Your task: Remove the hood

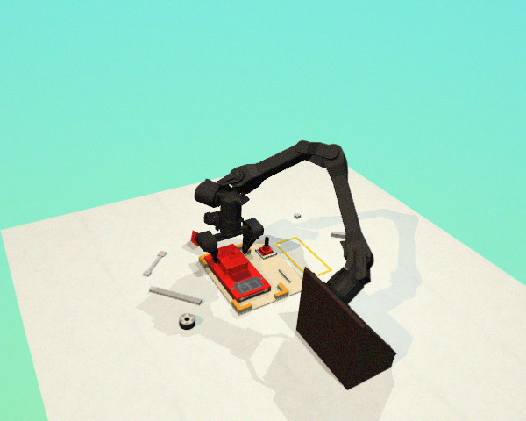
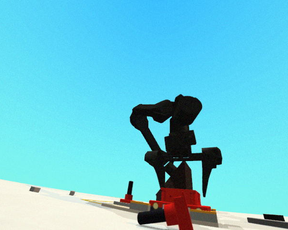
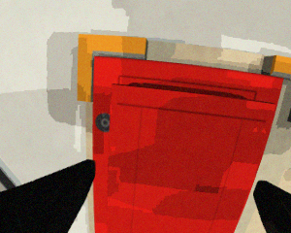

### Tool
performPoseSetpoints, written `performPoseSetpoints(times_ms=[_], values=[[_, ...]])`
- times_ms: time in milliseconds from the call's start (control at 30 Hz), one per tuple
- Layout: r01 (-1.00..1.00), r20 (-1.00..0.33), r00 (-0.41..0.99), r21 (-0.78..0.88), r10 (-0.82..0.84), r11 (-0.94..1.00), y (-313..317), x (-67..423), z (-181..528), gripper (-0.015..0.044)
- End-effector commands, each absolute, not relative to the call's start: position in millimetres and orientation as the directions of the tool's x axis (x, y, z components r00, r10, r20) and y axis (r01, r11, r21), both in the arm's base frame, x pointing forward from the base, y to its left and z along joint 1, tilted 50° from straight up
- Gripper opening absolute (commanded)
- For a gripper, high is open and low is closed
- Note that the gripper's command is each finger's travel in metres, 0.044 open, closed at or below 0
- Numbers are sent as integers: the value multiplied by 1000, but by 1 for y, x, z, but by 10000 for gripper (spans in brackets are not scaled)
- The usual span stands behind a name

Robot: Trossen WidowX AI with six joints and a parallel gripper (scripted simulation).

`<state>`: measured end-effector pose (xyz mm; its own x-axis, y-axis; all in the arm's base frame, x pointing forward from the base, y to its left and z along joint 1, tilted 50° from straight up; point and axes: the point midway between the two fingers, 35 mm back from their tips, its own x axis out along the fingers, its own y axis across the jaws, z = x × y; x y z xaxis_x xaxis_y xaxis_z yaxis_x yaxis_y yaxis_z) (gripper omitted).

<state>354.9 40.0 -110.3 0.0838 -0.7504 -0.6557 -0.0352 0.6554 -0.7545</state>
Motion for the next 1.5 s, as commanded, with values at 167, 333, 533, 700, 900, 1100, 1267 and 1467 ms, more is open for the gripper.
performPoseSetpoints(times_ms=[167, 333, 533, 700, 900, 1100, 1267, 1467], values=[[-40, -652, 83, -758, -753, 651, 36, 354, -114, 440], [-40, -652, 83, -758, -754, 651, 34, 354, -115, 440], [-35, -655, 84, -755, -751, 655, 36, 355, -114, 341], [-35, -655, 84, -755, -751, 655, 36, 355, -114, 308], [-35, -655, 84, -755, -751, 655, 37, 355, -113, 190], [-36, -656, 84, -754, -750, 655, 40, 355, -111, 32], [-36, -656, 84, -754, -750, 656, 42, 355, -109, 0], [-36, -656, 84, -754, -750, 656, 45, 354, -106, 0]])
